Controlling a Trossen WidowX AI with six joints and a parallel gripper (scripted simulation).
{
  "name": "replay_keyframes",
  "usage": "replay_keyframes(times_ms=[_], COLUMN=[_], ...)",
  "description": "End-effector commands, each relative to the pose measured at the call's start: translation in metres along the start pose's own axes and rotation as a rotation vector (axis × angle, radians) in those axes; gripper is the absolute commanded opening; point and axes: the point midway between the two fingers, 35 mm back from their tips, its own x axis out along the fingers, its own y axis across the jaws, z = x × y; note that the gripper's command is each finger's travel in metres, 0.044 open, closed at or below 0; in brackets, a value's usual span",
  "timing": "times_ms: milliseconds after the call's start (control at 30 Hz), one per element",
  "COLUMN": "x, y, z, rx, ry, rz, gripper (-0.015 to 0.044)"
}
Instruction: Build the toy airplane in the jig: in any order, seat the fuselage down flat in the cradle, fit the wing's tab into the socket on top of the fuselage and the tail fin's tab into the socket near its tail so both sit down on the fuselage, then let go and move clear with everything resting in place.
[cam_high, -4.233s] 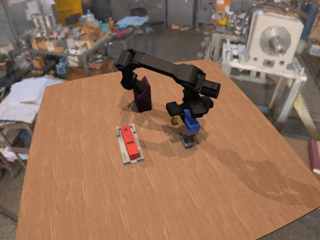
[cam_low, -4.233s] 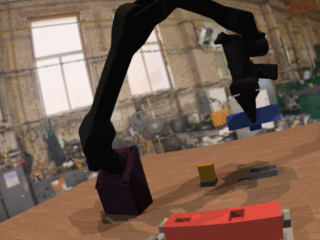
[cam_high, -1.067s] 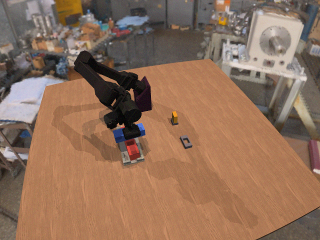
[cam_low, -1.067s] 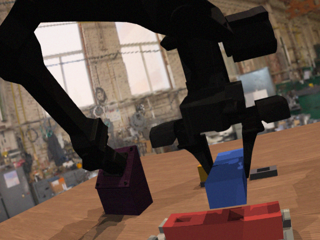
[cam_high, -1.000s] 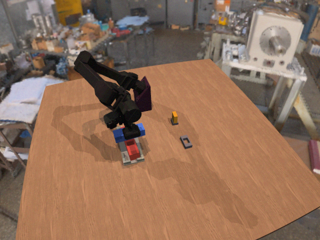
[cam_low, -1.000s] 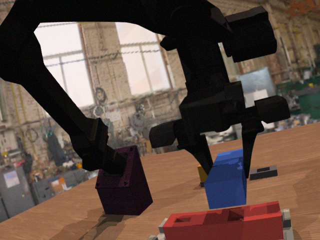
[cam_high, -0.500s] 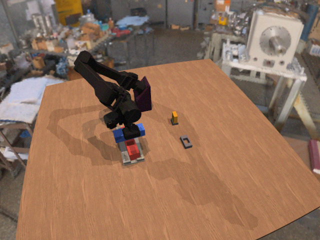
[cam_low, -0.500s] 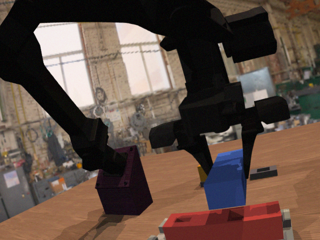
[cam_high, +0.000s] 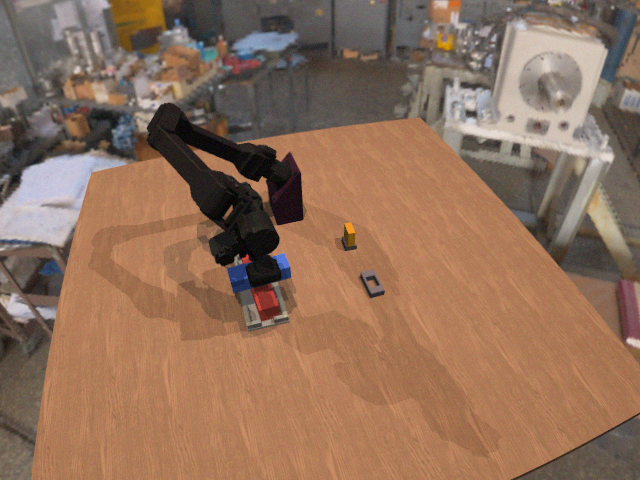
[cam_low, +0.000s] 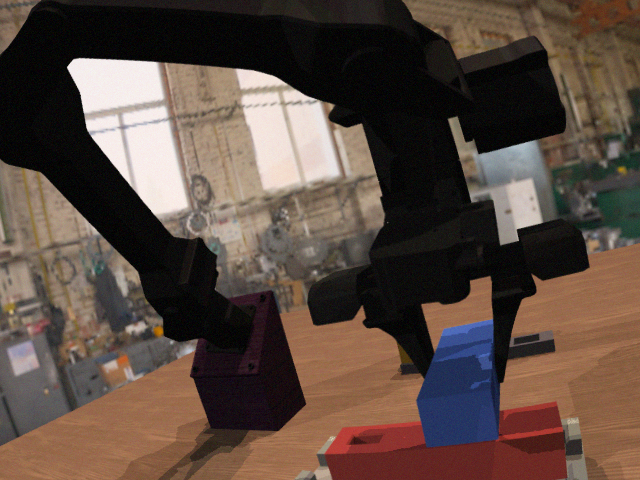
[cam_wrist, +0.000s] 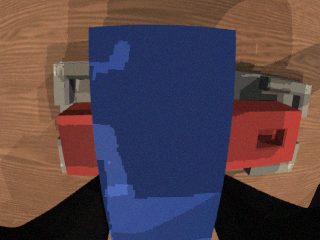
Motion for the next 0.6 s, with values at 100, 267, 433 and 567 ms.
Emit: replay_keyframes(times_ms=[100,267,433,567], x=[0.013,0.020,0.020,0.018], y=[-0.002,-0.002,-0.002,-0.001], z=[0.001,0.001,0.001,0.001], rx=[-0.004,-0.004,-0.004,-0.001], ry=[-0.005,-0.006,-0.006,-0.002], rz=[-0.004,-0.004,-0.004,-0.002], gripper=[0.0196,0.0196,0.0196,0.0170])
